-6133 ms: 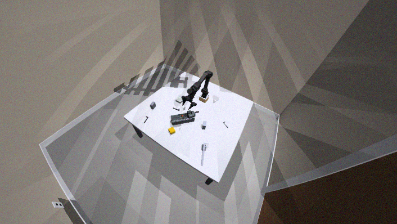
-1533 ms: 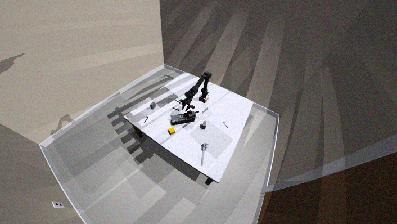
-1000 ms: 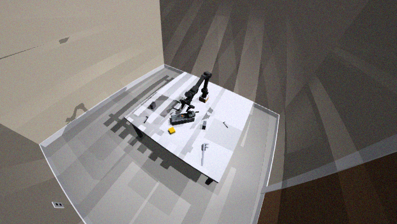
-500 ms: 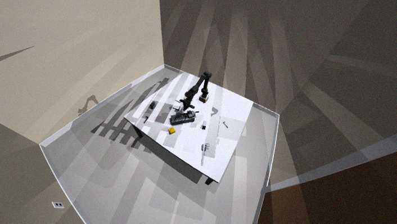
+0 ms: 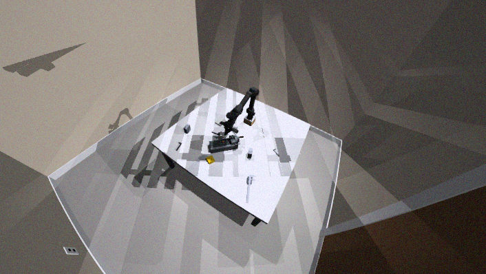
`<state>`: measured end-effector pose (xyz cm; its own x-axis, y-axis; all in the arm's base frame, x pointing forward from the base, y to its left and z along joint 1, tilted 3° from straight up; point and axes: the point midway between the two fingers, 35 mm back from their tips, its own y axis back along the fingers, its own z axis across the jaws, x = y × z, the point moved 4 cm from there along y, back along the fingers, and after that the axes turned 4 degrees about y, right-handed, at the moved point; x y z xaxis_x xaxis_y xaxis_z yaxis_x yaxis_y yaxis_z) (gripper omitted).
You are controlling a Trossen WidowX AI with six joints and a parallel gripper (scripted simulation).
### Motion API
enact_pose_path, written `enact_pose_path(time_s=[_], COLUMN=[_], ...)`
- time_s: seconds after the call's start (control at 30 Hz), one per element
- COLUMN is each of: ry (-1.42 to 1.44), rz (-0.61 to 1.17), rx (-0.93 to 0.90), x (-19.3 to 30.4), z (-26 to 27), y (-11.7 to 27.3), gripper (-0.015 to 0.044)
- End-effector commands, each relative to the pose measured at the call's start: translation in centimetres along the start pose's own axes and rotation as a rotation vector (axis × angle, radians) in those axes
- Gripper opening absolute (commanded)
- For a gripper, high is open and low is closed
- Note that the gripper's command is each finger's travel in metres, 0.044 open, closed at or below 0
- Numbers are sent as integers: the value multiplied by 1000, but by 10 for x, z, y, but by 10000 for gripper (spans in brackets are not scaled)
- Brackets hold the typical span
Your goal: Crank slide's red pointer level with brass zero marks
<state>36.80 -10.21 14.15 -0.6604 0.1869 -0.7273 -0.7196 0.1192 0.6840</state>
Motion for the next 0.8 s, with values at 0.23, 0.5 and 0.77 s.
enact_pose_path(time_s=[0.23, 0.5, 0.77], ry=[0, 0, 0], rz=[0, 0, 0], rx=[0, 0, 0], x=[0, 0, 0], z=[0, 0, 0], y=[0, 0, 0], gripper=[210, 420, 282])
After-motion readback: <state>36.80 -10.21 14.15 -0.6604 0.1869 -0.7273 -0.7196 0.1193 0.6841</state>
